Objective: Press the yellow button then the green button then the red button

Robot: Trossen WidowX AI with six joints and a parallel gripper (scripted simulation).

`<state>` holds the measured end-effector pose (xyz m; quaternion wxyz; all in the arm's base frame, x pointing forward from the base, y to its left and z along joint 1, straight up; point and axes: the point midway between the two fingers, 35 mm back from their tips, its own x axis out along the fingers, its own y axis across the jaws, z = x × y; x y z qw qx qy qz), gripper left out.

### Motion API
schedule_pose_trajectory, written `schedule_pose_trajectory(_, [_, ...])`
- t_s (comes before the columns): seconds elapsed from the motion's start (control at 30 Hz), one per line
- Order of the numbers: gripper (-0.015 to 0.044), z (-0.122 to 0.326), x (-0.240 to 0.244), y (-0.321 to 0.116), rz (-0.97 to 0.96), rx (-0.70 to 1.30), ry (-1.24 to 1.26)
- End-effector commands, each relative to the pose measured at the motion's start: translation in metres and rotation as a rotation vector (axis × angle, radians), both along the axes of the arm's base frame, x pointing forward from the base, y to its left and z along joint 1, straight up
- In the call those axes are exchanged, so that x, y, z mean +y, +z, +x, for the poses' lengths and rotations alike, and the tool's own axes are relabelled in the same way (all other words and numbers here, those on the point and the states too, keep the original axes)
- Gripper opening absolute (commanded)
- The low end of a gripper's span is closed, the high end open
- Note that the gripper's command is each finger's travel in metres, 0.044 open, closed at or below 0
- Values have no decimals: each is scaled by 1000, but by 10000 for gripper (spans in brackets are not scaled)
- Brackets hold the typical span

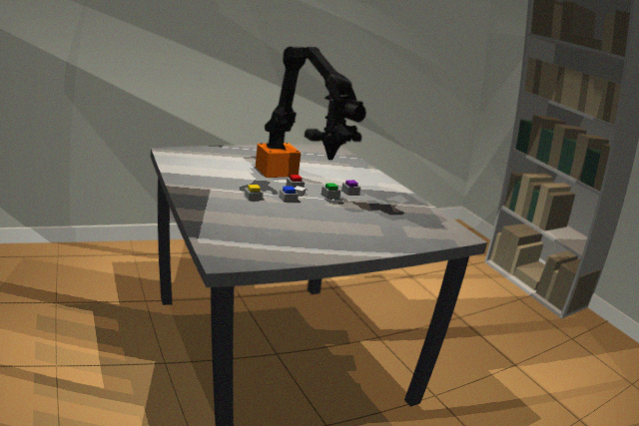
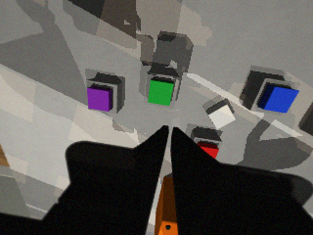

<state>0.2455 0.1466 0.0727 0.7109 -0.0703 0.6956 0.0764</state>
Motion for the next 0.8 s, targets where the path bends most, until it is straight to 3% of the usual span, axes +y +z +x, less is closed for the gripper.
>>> schedule_pose_trajectory(0.0, [20, -24, -46, 6, -2, -1, -5])
schedule_pose_trajectory(0.17, [20, -64, -94, -1, -7, 2, -5])
schedule_pose_trajectory(0.4, [20, -65, -95, -4, -7, 2, -5])
schedule_pose_trajectory(0.57, [20, -64, -95, -61, -7, 2, -5])
schedule_pose_trajectory(0.77, [20, -64, -95, -64, -7, 2, -5])
